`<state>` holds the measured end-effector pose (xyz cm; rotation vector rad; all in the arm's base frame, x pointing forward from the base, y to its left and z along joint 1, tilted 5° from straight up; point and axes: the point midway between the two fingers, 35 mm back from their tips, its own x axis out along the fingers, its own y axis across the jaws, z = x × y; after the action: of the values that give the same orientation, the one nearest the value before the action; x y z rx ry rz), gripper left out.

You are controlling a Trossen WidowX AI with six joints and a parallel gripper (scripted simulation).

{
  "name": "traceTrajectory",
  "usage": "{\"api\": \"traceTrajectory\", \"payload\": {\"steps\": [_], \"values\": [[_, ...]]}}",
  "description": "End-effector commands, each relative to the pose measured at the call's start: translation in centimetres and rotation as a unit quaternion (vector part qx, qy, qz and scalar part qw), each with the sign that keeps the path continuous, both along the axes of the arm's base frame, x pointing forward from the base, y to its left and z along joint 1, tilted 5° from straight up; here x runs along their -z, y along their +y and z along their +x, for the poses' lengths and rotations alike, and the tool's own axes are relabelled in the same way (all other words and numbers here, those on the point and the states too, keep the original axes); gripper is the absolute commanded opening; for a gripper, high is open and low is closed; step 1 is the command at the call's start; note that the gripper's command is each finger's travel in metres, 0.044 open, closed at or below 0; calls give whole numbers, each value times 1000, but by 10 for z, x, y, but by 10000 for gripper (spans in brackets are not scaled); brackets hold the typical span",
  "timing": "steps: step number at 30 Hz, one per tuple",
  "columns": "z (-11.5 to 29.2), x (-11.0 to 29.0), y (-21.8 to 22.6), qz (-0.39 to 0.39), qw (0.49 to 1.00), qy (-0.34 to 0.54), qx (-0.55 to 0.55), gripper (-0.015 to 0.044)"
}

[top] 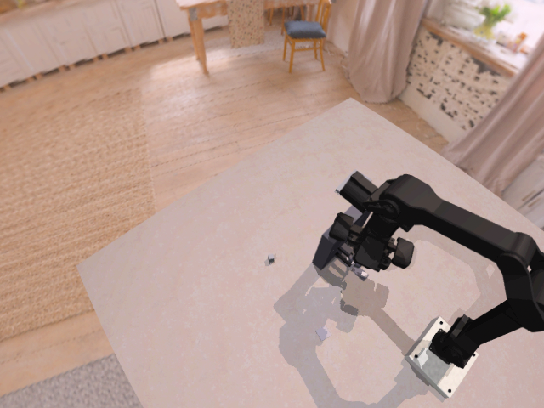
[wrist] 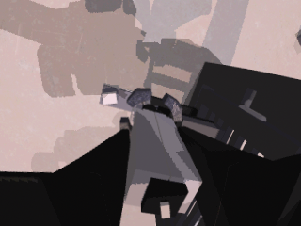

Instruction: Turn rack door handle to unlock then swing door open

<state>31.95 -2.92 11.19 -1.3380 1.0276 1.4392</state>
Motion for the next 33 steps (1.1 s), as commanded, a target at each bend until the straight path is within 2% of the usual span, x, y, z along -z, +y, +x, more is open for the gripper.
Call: {"api": "traceTrajectory", "payload": {"steps": [1,10,11,14,22,33], "values": [[1,1,-1,-3,1000,-2,-12,48],[1,1,-1,-3,1000,-2,-12,285],[1,1,-1,-3,1000,-2,-12,294],[1,1,-1,-3,1000,0,25,294],[1,1,-1,-7,975,13,220,294],[1,1,-1,-11,880,30,474,294]]}}
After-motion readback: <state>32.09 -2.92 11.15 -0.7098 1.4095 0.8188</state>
